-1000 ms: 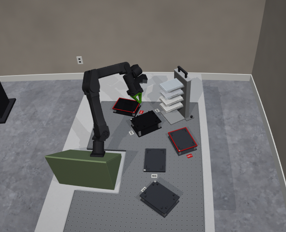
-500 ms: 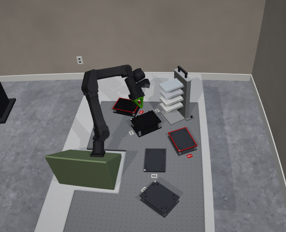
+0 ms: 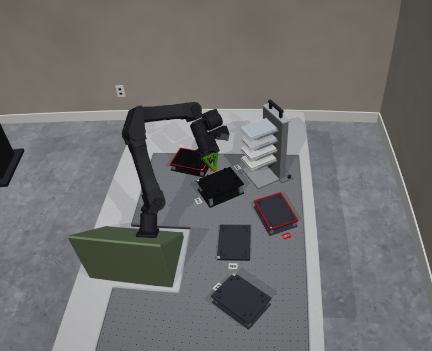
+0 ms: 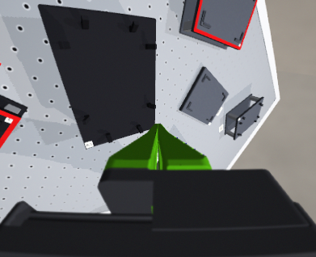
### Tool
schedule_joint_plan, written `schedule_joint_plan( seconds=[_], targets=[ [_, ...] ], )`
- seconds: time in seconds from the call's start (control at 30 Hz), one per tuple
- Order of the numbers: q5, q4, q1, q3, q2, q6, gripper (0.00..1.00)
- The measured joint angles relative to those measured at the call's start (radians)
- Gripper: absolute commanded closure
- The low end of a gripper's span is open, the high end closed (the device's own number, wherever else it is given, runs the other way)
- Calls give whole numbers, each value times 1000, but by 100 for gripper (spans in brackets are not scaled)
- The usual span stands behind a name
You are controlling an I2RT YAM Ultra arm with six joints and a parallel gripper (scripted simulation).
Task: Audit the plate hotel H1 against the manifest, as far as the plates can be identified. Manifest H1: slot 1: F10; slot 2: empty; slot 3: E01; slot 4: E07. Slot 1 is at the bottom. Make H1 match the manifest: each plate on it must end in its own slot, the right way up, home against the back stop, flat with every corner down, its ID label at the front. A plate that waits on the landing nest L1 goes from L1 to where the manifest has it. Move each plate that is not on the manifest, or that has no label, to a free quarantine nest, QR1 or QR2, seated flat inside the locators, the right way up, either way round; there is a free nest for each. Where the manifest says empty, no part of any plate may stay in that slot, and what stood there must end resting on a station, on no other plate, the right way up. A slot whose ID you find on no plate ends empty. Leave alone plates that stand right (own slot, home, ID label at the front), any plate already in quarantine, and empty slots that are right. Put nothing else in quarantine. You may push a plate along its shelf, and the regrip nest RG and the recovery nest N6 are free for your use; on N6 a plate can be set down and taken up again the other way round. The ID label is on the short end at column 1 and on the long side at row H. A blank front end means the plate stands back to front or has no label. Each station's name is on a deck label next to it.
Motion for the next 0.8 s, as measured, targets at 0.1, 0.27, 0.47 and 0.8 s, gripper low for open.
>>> schedule_joint_plan(
  seconds=[0.1, 0.27, 0.47, 0.8],
  targets=[
    [-7, 6, -35, -39, -14, -19, 100],
    [9, -16, -50, -41, -2, -10, 100],
    [9, -10, -100, -97, -15, -32, 100],
    [19, -24, -160, -150, -21, -44, 100]
  ],
)
